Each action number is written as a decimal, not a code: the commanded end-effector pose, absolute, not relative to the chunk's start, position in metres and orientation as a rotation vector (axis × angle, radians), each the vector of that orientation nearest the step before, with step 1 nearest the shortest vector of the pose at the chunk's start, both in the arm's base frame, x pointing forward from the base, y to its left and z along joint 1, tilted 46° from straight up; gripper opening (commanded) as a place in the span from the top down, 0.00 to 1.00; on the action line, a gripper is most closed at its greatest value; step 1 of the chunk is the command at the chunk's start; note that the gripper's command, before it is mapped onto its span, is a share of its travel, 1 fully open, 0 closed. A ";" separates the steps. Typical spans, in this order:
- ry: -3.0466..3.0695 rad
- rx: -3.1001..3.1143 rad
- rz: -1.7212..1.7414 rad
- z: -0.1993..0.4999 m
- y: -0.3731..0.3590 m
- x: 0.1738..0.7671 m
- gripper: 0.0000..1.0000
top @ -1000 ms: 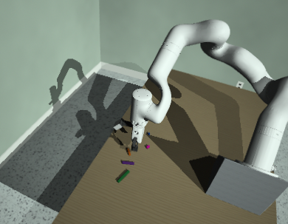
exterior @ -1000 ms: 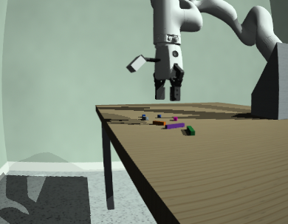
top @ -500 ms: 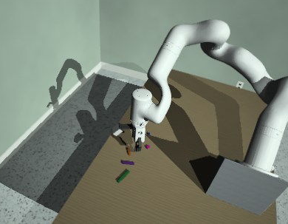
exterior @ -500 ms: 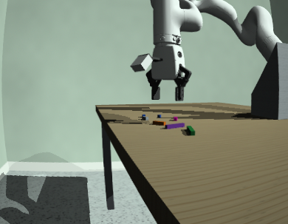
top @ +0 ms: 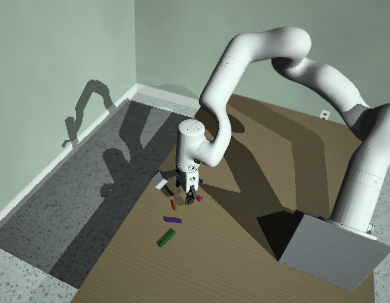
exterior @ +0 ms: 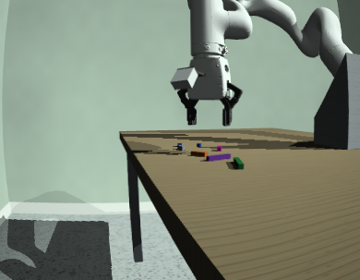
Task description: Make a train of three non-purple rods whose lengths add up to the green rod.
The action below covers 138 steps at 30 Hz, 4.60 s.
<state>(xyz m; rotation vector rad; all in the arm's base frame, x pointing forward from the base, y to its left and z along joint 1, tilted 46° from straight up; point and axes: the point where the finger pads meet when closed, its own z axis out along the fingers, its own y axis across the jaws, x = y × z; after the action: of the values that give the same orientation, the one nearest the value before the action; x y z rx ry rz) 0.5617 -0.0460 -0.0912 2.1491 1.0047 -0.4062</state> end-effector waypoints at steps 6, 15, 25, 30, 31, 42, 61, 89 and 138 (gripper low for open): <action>1.013 2.147 -0.412 -0.091 -0.045 0.562 0.00; 1.013 2.147 -0.412 -0.091 -0.045 0.562 0.00; 1.013 2.147 -0.412 -0.091 -0.045 0.562 0.00; 1.013 2.147 -0.412 -0.091 -0.045 0.562 0.00; 1.013 2.147 -0.412 -0.091 -0.045 0.562 0.00; 1.013 2.147 -0.412 -0.091 -0.045 0.562 0.00; 1.013 2.147 -0.412 -0.091 -0.045 0.562 0.00; 0.882 2.193 -0.356 -0.093 -0.043 0.563 0.00; -0.550 2.285 0.254 -0.123 -0.013 0.561 0.00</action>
<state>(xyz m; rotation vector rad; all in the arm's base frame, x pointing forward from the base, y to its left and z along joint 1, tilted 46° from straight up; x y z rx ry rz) 0.5608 -0.0170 -0.1205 2.3120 -0.3933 0.1661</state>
